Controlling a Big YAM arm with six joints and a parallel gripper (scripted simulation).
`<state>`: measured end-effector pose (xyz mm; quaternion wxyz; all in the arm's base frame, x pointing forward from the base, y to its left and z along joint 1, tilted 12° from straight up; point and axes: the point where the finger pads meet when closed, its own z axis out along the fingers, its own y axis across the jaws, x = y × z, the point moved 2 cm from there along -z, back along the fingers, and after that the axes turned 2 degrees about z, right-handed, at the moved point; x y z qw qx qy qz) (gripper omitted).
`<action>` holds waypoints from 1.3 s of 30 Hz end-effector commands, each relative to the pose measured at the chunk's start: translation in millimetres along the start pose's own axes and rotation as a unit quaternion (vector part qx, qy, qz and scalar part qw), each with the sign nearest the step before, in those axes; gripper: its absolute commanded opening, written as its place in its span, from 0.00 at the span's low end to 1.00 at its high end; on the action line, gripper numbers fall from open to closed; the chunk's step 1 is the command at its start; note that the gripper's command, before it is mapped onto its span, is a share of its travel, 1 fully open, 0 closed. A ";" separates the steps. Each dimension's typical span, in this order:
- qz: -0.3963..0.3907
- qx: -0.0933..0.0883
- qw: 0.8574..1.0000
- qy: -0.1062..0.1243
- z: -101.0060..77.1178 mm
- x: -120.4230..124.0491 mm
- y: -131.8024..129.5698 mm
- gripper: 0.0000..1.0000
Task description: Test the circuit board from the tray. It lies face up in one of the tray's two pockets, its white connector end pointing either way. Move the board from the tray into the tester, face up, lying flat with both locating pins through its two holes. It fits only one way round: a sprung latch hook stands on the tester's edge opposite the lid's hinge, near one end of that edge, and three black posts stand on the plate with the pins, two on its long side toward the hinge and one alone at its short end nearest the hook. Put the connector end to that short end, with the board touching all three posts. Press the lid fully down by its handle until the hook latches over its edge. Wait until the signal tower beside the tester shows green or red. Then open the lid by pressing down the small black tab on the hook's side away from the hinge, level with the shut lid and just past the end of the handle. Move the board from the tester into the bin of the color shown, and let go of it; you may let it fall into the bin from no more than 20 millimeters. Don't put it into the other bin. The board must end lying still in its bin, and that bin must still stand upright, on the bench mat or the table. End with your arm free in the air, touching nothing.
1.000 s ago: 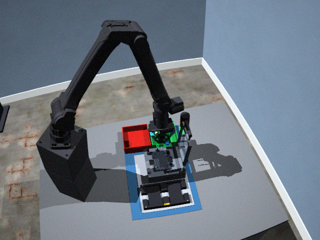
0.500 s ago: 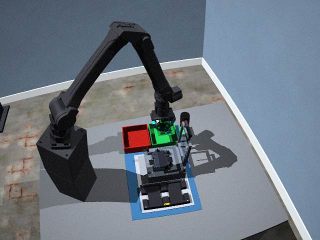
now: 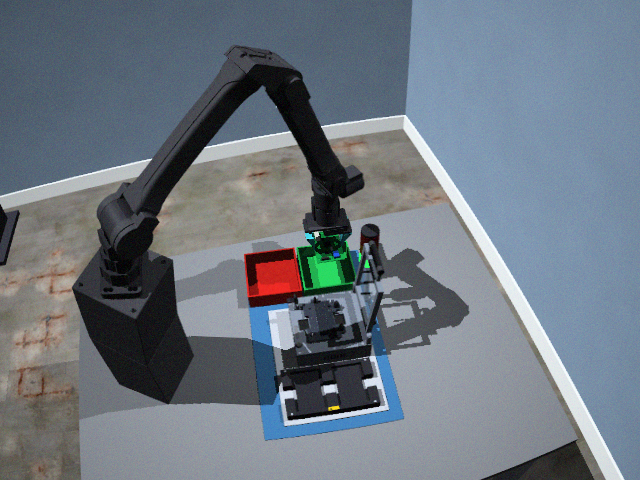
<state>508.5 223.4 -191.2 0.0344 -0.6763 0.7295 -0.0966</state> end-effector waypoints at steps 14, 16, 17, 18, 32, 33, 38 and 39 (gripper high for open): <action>0.007 -0.004 1.000 0.003 6.7 -0.2 -0.2 0.72; 0.007 -0.004 1.000 0.003 6.7 -0.2 -0.2 0.72; 0.007 -0.004 1.000 0.003 6.7 -0.2 -0.2 0.72; 0.007 -0.004 1.000 0.003 6.7 -0.2 -0.2 0.72; 0.007 -0.004 1.000 0.003 6.7 -0.2 -0.2 0.72; 0.007 -0.004 1.000 0.003 6.7 -0.2 -0.2 0.72; 0.007 -0.004 1.000 0.003 6.7 -0.2 -0.2 0.72; 0.007 -0.004 1.000 0.003 6.7 -0.2 -0.2 0.72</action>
